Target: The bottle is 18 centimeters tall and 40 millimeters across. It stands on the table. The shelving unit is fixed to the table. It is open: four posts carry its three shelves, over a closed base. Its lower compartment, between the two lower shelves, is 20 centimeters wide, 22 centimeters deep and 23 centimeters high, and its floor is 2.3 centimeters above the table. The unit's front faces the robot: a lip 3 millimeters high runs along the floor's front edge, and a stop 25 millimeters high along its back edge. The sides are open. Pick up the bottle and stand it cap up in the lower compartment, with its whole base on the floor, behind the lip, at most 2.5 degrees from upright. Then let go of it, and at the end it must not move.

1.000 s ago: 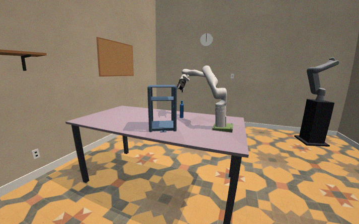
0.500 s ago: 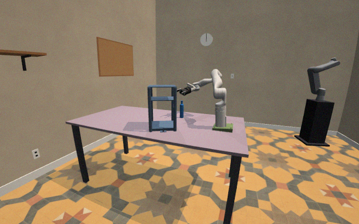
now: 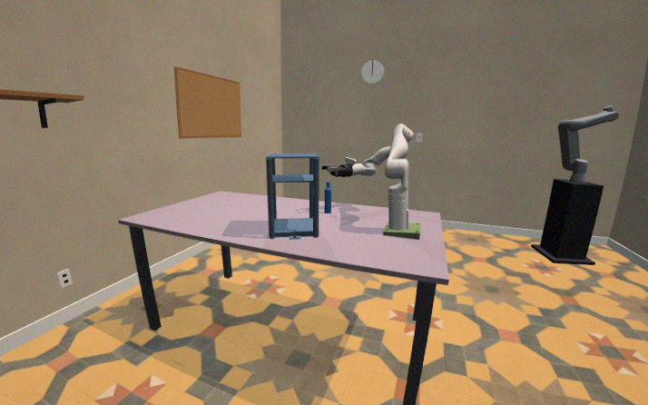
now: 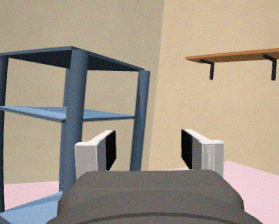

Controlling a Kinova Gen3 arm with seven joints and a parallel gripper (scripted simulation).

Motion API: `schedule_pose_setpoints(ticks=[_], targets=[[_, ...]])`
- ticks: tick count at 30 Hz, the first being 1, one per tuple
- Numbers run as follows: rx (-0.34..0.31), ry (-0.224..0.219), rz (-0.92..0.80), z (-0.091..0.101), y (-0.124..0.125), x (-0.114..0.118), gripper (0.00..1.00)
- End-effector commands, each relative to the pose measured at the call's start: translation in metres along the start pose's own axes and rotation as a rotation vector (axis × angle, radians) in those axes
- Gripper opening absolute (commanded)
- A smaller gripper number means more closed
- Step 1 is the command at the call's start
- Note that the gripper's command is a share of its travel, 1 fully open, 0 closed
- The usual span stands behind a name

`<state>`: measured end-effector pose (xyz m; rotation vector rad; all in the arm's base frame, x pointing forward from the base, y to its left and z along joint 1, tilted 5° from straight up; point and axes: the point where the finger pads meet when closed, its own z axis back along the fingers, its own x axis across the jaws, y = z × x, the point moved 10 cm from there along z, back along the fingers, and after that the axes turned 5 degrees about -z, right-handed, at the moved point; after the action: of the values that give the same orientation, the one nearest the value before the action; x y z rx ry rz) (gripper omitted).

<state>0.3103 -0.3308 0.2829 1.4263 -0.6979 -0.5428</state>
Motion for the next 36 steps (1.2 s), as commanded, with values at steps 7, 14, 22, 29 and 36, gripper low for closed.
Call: schedule_pose_setpoints(ticks=[7, 14, 22, 29, 36], targets=[[0.023, -0.098, -0.097, 0.0052, -0.0038, -0.0157, 1.00], [0.028, -0.116, -0.117, 0.0051, -0.0049, -0.0178, 1.00], [0.029, -0.119, -0.121, 0.0050, -0.0051, -0.0182, 1.00], [0.029, -0.120, -0.121, 0.0050, -0.0055, -0.0182, 1.00], [0.030, -0.120, -0.118, 0.0049, -0.0078, -0.0183, 1.00]])
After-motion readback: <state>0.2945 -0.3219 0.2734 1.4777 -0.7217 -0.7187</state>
